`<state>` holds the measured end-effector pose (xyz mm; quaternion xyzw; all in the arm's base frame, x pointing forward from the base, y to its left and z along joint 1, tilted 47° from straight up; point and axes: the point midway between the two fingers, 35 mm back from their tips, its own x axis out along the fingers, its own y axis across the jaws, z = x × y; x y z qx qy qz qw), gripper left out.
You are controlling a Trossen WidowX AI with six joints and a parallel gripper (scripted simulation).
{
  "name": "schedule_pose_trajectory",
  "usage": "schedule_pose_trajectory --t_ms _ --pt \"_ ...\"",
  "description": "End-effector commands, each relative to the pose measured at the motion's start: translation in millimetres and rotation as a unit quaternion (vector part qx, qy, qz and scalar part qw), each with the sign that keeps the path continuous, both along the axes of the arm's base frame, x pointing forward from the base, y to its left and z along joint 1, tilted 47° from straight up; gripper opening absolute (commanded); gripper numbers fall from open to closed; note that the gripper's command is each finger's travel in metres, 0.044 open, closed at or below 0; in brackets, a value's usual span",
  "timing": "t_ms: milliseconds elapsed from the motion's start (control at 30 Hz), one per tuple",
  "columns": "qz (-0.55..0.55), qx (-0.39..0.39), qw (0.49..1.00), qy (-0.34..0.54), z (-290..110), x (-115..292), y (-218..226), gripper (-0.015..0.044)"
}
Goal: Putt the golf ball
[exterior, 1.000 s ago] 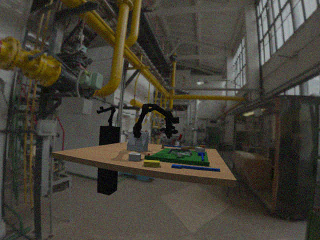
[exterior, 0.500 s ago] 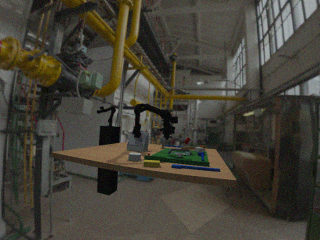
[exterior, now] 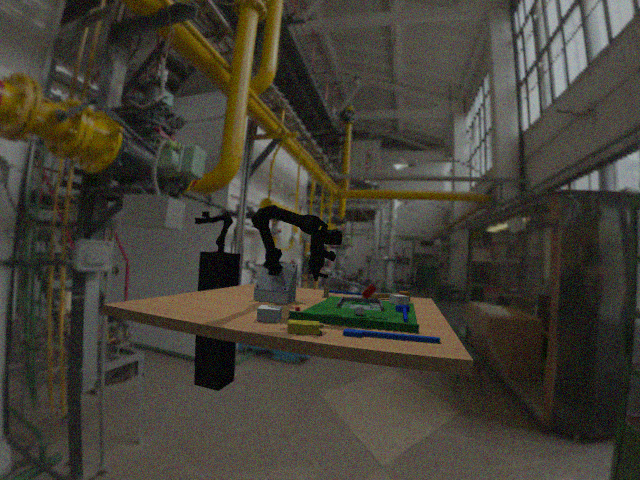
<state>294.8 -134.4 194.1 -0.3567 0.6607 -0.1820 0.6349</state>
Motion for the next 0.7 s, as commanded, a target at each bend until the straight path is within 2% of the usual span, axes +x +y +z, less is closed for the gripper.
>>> schedule_pose_trajectory --t_ms 0,267,667 --pt "-0.051 -0.019 0.998 -0.045 28.5 -20.9 -19.6 0.0" --pt "-0.053 -0.019 0.997 -0.046 27.8 -21.6 -22.1 0.0" --pt "-0.053 -0.021 0.997 -0.047 2.9 -20.3 -50.0 0.0"
